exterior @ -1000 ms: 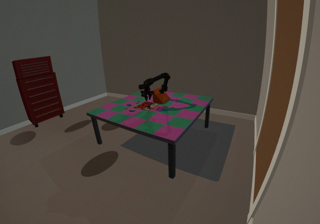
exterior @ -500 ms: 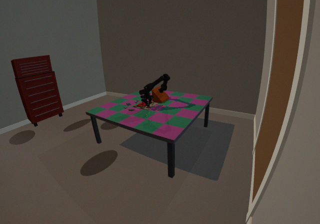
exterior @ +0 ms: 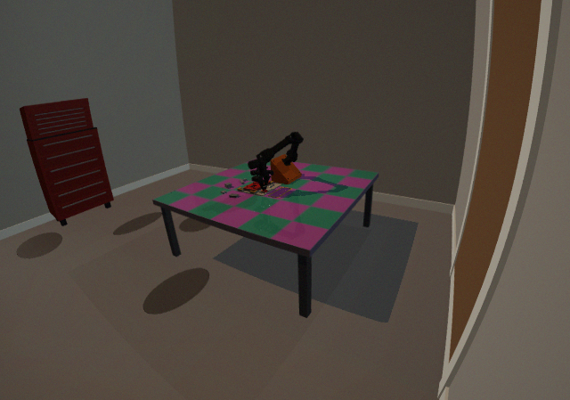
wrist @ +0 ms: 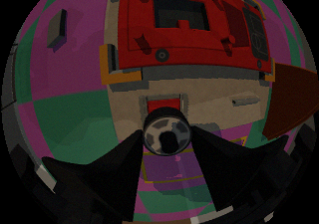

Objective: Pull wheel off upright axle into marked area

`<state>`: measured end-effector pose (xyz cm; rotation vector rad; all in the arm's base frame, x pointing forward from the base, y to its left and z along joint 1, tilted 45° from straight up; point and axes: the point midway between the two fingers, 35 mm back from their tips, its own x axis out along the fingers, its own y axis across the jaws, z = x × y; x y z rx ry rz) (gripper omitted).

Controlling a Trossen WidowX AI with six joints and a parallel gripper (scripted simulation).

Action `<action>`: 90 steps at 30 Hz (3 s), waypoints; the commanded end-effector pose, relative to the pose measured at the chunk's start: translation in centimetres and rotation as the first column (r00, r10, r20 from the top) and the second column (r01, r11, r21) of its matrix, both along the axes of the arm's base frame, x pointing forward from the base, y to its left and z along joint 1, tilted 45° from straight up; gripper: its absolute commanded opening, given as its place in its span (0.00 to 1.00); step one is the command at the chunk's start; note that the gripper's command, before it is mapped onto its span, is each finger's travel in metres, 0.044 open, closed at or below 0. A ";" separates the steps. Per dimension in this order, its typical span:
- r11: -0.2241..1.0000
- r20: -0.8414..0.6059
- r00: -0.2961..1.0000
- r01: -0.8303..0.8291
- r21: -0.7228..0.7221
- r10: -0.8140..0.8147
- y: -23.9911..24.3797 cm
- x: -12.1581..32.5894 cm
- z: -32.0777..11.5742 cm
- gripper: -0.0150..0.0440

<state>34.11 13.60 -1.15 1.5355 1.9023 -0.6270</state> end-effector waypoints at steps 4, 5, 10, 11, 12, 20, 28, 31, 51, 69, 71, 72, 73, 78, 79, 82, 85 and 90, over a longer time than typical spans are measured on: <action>1.000 0.001 1.000 -0.002 0.000 0.002 0.0 0.0 0.1 0.29; 1.000 0.001 1.000 -0.002 0.000 0.002 -0.1 0.0 0.1 0.25; 1.000 0.001 1.000 -0.002 0.000 0.002 -0.2 0.1 0.2 0.25; 1.000 0.001 1.000 -0.002 0.000 0.002 -0.2 0.1 0.2 0.25; 1.000 0.001 1.000 -0.001 0.000 0.001 -0.2 0.1 0.2 0.25; 1.000 0.001 1.000 -0.001 0.000 0.001 -0.4 0.1 0.4 0.25; 1.000 0.001 1.000 0.000 0.000 0.000 -0.6 0.2 0.6 0.25; 1.000 0.001 1.000 0.000 0.000 0.000 -0.7 0.2 0.7 0.25; 1.000 0.000 1.000 0.002 0.000 -0.002 -1.1 0.3 1.1 0.25; 1.000 -0.001 1.000 0.004 0.000 -0.004 -1.5 0.4 1.5 0.25; 1.000 -0.001 1.000 0.004 0.000 -0.004 -1.6 0.4 1.6 0.25; 1.000 -0.001 1.000 0.004 0.000 -0.004 -1.6 0.4 1.6 0.25; 1.000 -0.001 1.000 0.004 0.000 -0.004 -1.6 0.4 1.6 0.25; 1.000 -0.001 1.000 0.005 0.001 -0.005 -1.7 0.4 1.8 0.25; 1.000 -0.001 1.000 0.005 0.001 -0.005 -1.8 0.4 1.8 0.25; 1.000 -0.001 1.000 0.005 0.001 -0.005 -1.8 0.4 1.8 0.25; 1.000 -0.001 1.000 0.005 0.001 -0.005 -1.9 0.4 1.9 0.25; 1.000 -0.001 1.000 0.006 0.001 -0.006 -2.0 0.5 2.0 0.25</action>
